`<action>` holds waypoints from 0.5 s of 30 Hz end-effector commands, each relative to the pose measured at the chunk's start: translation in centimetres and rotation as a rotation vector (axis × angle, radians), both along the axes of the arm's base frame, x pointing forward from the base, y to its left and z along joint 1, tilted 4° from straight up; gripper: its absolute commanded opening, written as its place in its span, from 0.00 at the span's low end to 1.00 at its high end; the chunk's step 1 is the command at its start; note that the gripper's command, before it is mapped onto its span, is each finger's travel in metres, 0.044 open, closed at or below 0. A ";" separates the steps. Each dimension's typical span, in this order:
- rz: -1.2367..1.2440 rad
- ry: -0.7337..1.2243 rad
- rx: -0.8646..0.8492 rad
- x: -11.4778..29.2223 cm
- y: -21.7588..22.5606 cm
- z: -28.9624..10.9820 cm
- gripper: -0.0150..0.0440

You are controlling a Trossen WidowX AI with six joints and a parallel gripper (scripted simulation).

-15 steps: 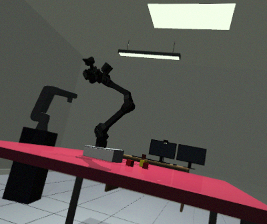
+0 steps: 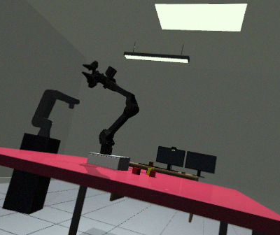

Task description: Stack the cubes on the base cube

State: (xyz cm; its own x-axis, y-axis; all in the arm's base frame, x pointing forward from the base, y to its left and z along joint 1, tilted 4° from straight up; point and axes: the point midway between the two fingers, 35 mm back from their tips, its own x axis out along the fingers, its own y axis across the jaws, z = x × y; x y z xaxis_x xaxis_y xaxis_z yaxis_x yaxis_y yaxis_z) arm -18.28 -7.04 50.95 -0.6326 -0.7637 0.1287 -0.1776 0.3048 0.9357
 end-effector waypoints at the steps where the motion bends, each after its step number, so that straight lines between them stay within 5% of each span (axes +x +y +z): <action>1: -0.120 0.031 0.021 -1.8 2.4 -0.2 0.70; 15: -0.638 0.112 0.208 -5.3 14.3 -2.5 0.70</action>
State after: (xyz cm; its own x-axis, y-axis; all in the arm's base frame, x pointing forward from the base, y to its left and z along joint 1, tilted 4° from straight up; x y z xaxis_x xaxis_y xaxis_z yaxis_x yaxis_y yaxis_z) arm -23.22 4.63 49.08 -0.9282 -0.3517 0.1216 0.0645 0.1697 0.9834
